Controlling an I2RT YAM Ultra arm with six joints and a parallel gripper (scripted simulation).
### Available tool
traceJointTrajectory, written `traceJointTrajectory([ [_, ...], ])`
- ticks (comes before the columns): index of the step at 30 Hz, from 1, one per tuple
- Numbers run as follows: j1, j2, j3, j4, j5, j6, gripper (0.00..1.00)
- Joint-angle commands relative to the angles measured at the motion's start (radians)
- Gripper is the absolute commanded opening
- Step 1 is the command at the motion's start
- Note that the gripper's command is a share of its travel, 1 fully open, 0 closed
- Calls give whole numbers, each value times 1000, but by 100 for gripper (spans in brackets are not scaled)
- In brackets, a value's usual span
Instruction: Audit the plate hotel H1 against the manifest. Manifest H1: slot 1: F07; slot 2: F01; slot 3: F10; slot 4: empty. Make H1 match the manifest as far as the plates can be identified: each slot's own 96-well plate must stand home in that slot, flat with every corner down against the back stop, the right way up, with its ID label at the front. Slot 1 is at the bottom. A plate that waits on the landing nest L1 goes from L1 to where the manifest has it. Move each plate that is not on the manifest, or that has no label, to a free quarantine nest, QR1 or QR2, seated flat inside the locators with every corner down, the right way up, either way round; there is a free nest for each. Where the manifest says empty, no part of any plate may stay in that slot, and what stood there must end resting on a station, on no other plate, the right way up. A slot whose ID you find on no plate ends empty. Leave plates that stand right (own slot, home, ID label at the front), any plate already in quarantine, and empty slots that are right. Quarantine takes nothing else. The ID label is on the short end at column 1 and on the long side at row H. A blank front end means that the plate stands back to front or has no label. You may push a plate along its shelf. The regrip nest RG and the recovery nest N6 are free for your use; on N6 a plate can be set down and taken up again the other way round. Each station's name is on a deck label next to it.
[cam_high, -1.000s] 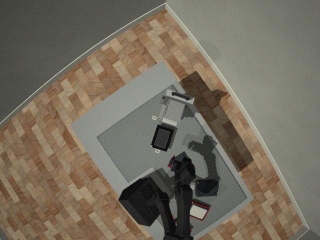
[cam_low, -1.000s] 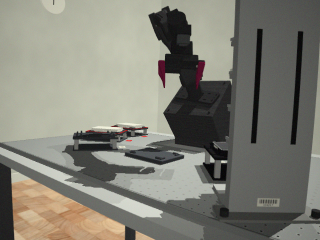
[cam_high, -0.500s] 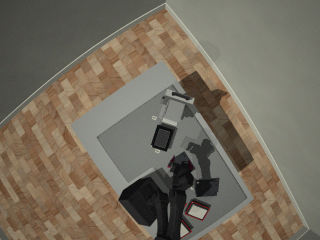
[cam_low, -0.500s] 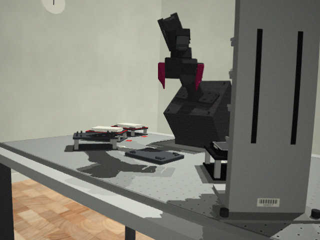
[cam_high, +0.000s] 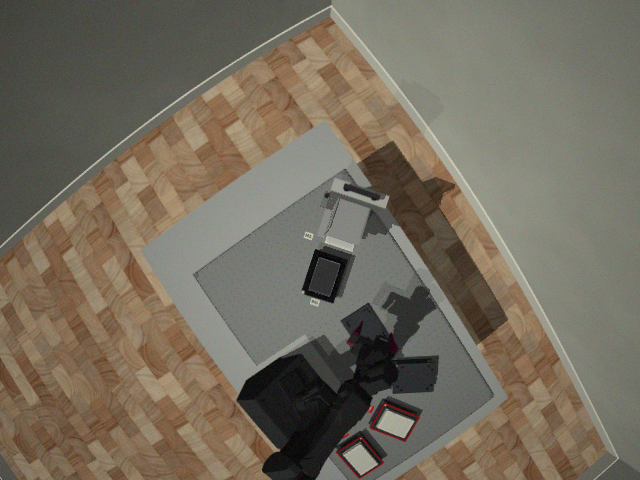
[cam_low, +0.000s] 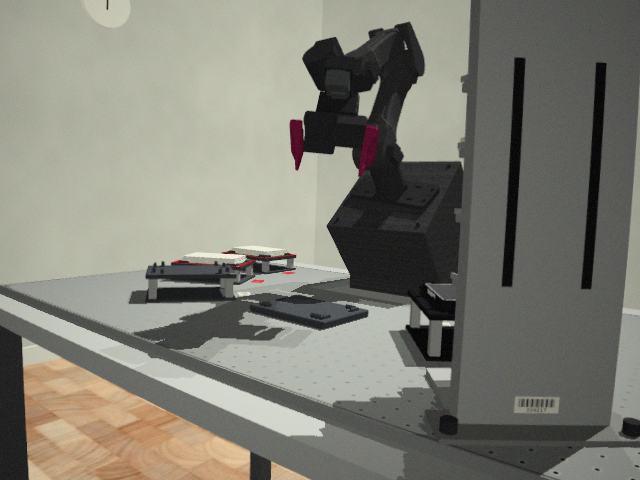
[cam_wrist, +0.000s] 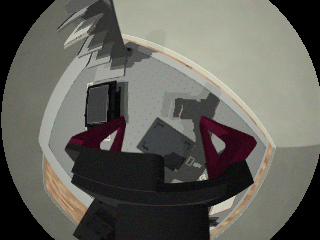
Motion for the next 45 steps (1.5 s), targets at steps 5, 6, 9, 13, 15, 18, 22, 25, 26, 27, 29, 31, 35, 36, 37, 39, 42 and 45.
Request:
traceJointTrajectory([
  [5,-250,-12,5,-46,-358,-65,100],
  [6,-304,-10,6,-51,-411,-77,100],
  [9,-458,4,8,-67,-563,-118,100],
  [13,-459,4,8,-67,-563,-118,100],
  [15,-510,7,8,-75,-613,-134,100],
  [18,-658,24,10,-105,-757,-193,100],
  [22,-751,44,14,-132,-846,-243,100],
  [25,-879,89,26,-191,-966,-344,100],
  [26,-918,108,33,-218,-1001,-387,100],
  [27,-955,130,41,-250,-1034,-436,100],
  [29,-1025,185,62,-333,-1094,-558,100],
  [31,-1088,257,93,-449,-1143,-719,100],
  [35,-1032,202,66,-282,-1008,-477,100],
  [36,-1032,202,66,-282,-1008,-477,100],
  [37,-1032,202,66,-282,-1008,-477,100],
  [39,-1052,227,61,-294,-1061,-537,100],
  [42,-1076,266,61,-322,-1125,-627,100],
  [45,-1089,295,72,-363,-1143,-692,100],
])
